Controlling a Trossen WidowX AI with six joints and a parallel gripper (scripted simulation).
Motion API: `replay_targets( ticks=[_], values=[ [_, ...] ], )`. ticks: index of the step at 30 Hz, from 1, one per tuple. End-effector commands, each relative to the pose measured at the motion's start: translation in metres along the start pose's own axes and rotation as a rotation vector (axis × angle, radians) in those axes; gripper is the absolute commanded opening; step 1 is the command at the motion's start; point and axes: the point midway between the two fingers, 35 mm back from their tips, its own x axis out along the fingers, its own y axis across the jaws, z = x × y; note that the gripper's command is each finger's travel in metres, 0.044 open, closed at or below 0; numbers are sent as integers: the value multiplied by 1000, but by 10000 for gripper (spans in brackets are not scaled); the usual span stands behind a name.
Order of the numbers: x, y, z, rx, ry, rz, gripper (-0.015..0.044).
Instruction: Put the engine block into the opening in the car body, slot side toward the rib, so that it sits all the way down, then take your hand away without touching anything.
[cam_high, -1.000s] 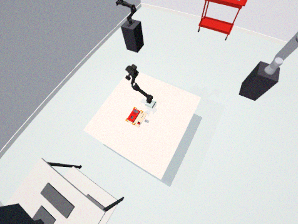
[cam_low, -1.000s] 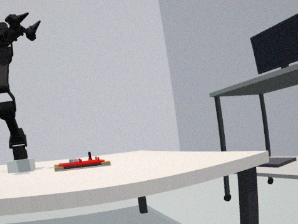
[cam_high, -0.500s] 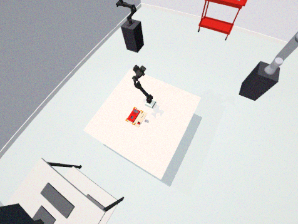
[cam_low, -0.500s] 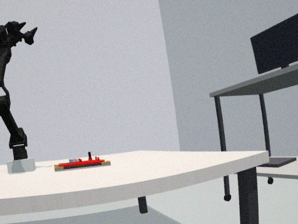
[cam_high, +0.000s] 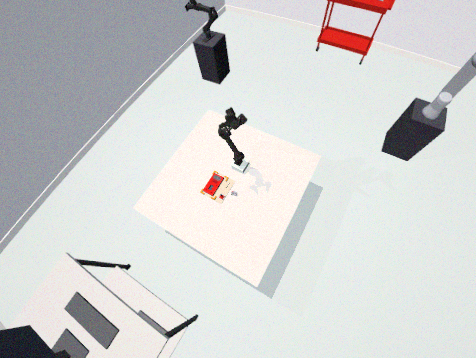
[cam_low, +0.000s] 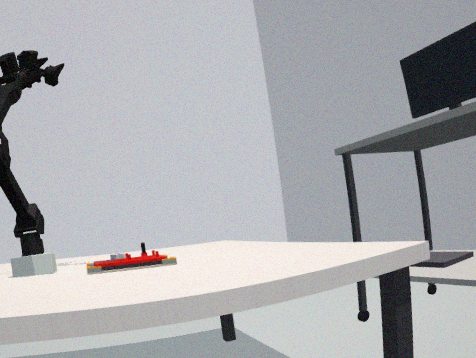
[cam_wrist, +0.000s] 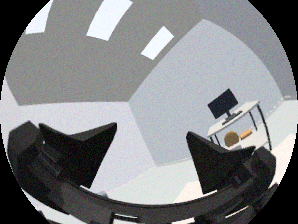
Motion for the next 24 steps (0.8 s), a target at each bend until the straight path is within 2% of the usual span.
replay_targets(
  ticks=[1, 12, 24],
  values=[
    [10, 1, -28, -25, 58, -12, 440],
    [36, -12, -105, -76, 221, -95, 440],
    [55, -52, -180, -100, 390, -238, 440]
  ],
)
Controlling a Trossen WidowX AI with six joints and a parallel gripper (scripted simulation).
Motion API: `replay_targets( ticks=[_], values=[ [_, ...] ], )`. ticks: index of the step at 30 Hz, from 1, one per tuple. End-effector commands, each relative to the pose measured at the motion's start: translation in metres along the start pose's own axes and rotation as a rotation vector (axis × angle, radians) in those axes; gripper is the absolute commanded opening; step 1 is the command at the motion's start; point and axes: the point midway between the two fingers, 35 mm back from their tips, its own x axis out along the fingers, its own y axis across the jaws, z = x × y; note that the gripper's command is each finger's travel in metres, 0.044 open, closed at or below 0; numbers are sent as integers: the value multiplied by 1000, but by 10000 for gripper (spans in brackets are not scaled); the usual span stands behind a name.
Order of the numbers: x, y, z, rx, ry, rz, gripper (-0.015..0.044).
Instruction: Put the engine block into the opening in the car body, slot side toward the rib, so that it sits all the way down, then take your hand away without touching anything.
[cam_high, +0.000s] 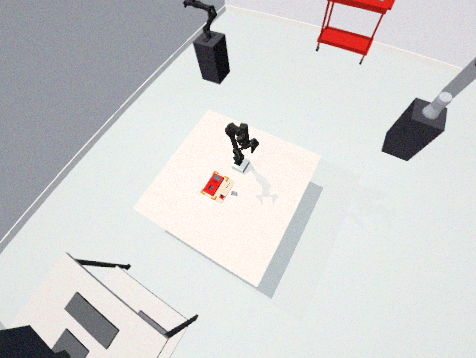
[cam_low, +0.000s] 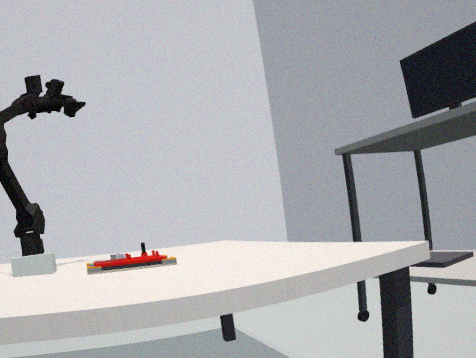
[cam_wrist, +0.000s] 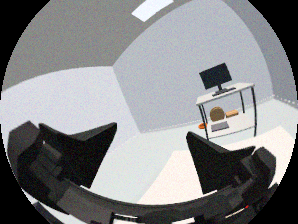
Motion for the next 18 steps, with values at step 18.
replay_targets(
  ticks=[18],
  values=[
    [65, -86, -118, 79, 327, -323, 440]
  ],
)
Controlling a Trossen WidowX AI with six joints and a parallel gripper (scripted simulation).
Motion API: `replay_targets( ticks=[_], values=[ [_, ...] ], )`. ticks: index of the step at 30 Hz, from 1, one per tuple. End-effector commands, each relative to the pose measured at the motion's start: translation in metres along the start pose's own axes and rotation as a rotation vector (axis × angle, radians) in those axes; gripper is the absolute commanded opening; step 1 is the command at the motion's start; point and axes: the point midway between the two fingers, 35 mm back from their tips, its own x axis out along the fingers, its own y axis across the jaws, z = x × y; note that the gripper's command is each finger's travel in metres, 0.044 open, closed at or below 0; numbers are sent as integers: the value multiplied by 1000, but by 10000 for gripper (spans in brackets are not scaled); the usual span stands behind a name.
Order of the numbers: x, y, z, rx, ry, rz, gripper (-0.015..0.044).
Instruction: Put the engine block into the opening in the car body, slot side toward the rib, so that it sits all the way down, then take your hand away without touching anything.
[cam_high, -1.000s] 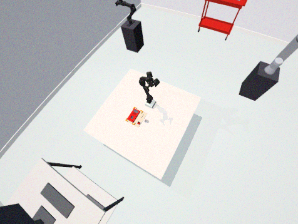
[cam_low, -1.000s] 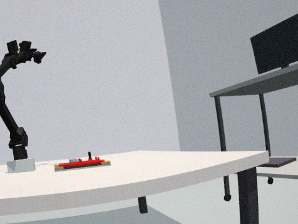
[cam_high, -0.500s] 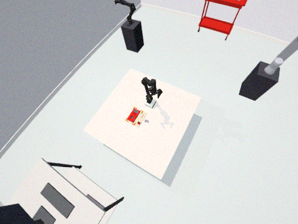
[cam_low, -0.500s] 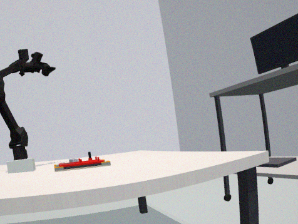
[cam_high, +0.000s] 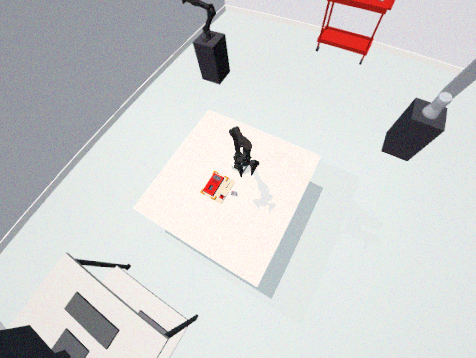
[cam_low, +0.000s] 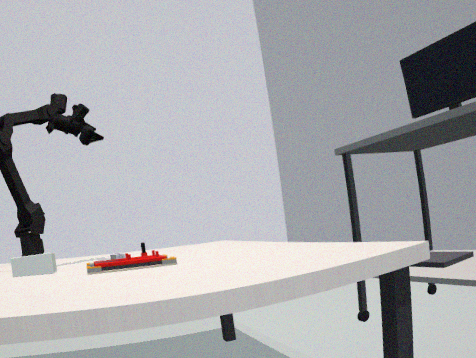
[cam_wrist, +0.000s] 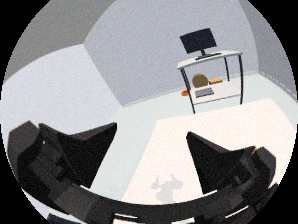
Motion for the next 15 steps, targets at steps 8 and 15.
replay_targets(
  ticks=[8, 15],
  values=[
    [44, -54, -41, 90, 150, -203, 440],
    [65, -93, -66, 173, 242, -347, 440]
  ],
)
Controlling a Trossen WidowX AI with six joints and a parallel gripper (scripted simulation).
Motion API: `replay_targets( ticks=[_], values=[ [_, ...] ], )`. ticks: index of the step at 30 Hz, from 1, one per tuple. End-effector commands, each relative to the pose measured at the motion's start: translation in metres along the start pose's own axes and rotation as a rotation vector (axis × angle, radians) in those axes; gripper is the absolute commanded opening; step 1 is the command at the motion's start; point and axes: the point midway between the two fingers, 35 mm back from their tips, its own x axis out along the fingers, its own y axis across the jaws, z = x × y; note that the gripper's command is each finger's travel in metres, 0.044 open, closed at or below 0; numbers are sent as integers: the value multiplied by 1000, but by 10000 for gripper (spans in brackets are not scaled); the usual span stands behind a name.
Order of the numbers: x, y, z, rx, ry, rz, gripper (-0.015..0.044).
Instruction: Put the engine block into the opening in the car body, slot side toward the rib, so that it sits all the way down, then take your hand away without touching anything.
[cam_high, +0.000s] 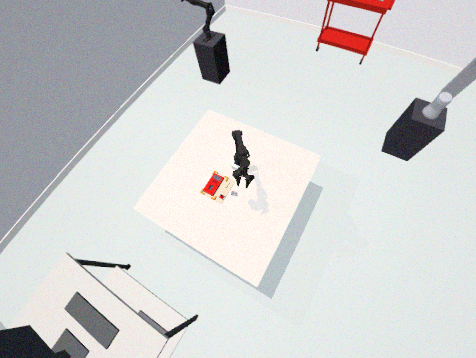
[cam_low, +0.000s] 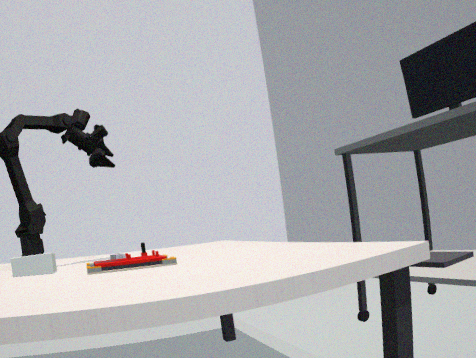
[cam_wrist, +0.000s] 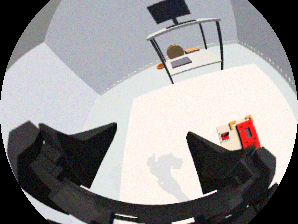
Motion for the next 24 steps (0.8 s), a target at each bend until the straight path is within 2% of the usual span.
replay_targets(
  ticks=[1, 12, 24],
  values=[
    [18, -20, -10, 43, 53, -78, 440],
    [58, -81, -31, 212, 183, -318, 440],
    [81, -150, -56, 437, 300, -596, 440]
  ],
)
